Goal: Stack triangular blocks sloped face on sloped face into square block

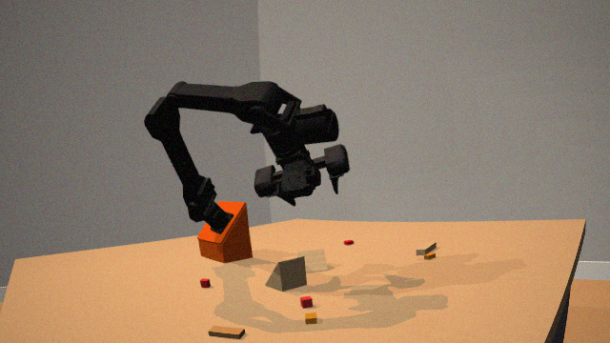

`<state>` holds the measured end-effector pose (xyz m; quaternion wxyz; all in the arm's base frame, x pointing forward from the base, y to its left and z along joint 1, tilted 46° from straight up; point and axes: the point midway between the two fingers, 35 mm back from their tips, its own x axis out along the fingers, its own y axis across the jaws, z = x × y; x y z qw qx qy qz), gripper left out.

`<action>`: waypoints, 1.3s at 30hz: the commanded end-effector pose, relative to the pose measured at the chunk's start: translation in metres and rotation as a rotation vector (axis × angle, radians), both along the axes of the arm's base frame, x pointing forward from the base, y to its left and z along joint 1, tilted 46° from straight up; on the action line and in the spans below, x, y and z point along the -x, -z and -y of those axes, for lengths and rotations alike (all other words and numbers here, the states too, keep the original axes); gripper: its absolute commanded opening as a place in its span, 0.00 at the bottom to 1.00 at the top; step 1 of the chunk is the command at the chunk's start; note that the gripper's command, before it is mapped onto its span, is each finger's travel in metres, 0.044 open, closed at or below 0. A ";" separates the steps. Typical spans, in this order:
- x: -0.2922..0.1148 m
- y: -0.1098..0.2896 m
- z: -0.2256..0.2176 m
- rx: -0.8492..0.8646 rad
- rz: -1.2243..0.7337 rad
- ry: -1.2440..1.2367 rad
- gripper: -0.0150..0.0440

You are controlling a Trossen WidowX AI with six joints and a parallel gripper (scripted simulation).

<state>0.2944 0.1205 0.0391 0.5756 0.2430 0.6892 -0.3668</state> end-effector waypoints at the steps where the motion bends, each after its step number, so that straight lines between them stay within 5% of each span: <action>1: -0.016 0.013 0.037 0.167 -0.121 -0.088 1.00; 11: -0.024 0.024 0.064 0.269 -0.222 -0.162 1.00; 25: 0.012 0.107 0.096 0.271 -0.224 -0.162 1.00; 39: 0.013 0.110 0.095 0.271 -0.224 -0.162 1.00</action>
